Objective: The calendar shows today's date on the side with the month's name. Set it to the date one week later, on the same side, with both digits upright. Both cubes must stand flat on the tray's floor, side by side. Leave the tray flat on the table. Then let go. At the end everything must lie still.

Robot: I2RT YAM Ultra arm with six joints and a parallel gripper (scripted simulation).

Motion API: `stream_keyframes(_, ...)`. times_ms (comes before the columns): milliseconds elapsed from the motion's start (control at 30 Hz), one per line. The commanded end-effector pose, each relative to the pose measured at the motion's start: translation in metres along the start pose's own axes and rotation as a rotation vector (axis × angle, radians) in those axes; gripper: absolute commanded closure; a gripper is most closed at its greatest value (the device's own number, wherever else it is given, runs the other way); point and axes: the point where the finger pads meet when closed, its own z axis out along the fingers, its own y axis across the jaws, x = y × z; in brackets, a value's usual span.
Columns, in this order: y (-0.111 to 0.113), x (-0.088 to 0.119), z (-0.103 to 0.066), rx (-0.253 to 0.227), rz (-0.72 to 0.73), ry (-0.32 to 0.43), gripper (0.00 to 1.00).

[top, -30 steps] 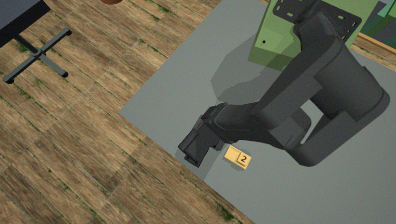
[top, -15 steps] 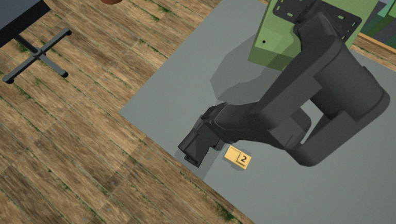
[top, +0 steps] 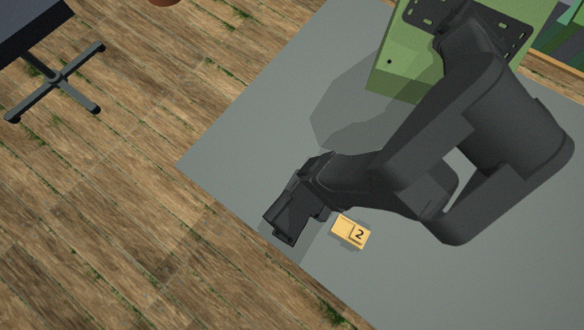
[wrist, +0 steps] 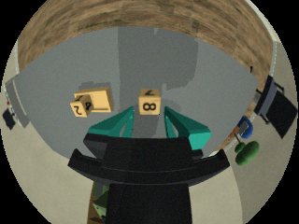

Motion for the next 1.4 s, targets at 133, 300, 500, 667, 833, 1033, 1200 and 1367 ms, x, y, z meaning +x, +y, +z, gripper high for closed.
stream_keyframes(133,-0.001,-0.003,0.007,0.004,-0.001,-0.009,0.53)
stream_keyframes(300,-0.001,-0.003,0.019,0.003,-0.001,-0.009,0.53)
stream_keyframes(500,-0.001,-0.003,0.027,0.003,-0.001,-0.009,0.53)
stream_keyframes(667,-0.002,-0.003,0.034,0.003,-0.001,-0.009,0.53)
stream_keyframes(833,-0.002,-0.003,0.035,0.003,-0.001,-0.009,0.53)
stream_keyframes(1033,-0.002,-0.003,0.035,0.003,-0.001,-0.009,0.53)
stream_keyframes(1200,-0.002,-0.003,0.035,0.003,-0.001,-0.009,0.53)
stream_keyframes(1367,-0.002,-0.003,0.035,0.003,-0.001,-0.009,0.53)
